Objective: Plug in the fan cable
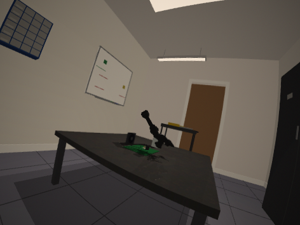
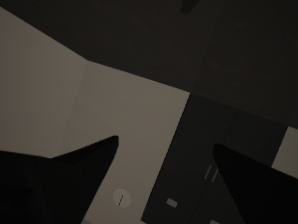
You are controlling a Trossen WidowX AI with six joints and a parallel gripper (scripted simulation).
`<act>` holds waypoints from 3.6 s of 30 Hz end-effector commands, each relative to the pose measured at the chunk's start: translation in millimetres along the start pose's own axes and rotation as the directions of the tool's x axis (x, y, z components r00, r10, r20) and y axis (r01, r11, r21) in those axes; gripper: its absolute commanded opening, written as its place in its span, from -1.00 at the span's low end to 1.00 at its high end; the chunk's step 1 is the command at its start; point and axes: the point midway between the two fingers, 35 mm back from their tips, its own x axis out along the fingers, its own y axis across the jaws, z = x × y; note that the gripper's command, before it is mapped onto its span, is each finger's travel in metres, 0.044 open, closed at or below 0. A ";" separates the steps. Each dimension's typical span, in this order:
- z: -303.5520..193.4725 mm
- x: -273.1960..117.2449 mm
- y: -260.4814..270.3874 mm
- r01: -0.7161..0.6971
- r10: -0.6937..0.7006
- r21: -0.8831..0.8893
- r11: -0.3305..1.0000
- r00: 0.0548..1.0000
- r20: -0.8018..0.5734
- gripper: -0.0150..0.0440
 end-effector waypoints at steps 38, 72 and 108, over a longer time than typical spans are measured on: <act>-14.2 -238.4 -17.9 0.833 -0.293 -0.036 0.553 0.235 0.927 1.00; 102.9 -209.3 -53.7 0.833 -0.291 -0.035 0.553 0.232 0.928 1.00; 124.0 -205.0 -60.5 0.828 -0.291 -0.034 0.559 0.234 0.927 -0.42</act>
